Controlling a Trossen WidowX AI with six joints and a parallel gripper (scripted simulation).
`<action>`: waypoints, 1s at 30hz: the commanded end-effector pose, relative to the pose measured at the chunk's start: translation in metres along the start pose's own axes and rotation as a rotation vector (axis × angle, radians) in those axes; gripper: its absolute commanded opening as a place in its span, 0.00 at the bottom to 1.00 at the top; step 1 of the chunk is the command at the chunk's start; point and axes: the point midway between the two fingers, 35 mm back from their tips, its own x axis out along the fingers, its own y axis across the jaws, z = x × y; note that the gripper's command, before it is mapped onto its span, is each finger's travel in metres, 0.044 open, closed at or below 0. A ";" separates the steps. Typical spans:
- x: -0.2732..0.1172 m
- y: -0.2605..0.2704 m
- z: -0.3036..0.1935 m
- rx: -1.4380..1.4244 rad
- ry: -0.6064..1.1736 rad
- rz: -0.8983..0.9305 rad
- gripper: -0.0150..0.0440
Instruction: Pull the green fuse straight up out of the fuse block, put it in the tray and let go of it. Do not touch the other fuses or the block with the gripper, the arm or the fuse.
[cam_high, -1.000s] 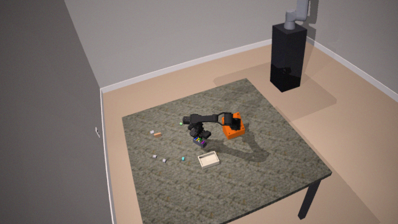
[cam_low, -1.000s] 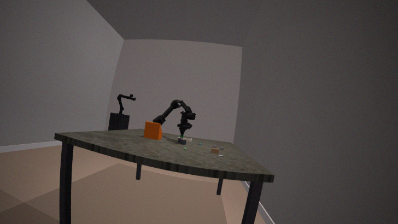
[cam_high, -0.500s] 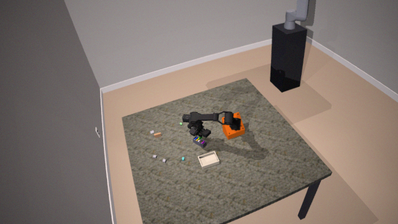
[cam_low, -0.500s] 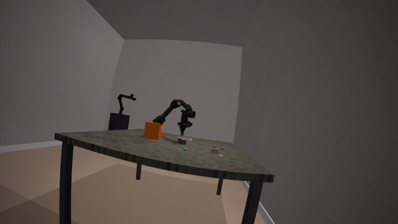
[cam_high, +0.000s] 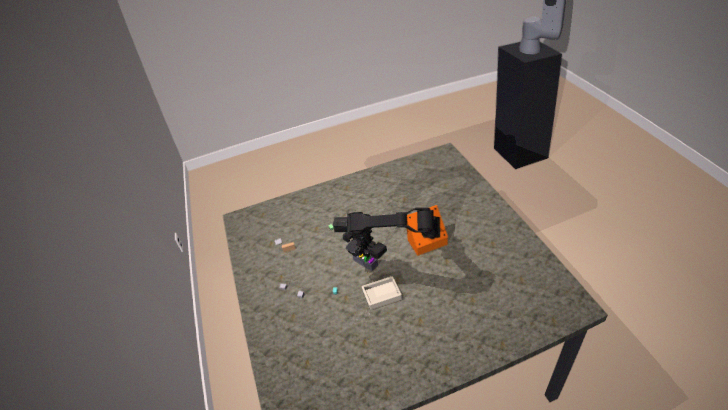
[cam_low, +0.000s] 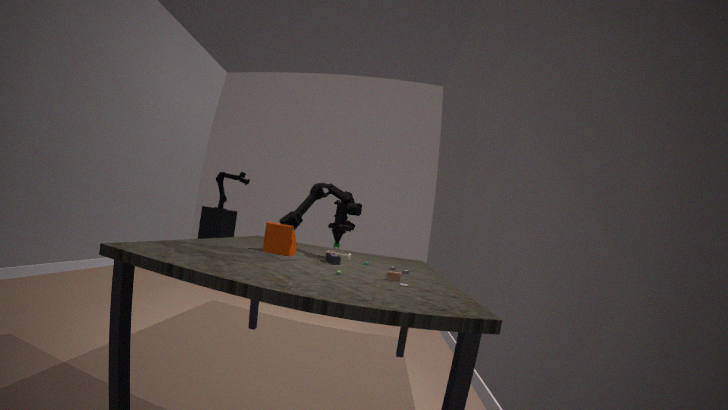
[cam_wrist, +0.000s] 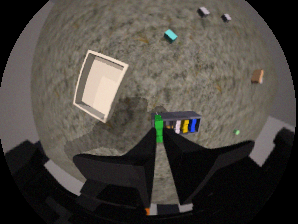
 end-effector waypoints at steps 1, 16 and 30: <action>-0.003 0.024 0.020 -0.006 -0.006 -0.008 0.25; -0.004 0.121 0.064 -0.009 -0.017 0.015 0.25; 0.008 0.122 0.065 -0.010 -0.017 0.015 0.25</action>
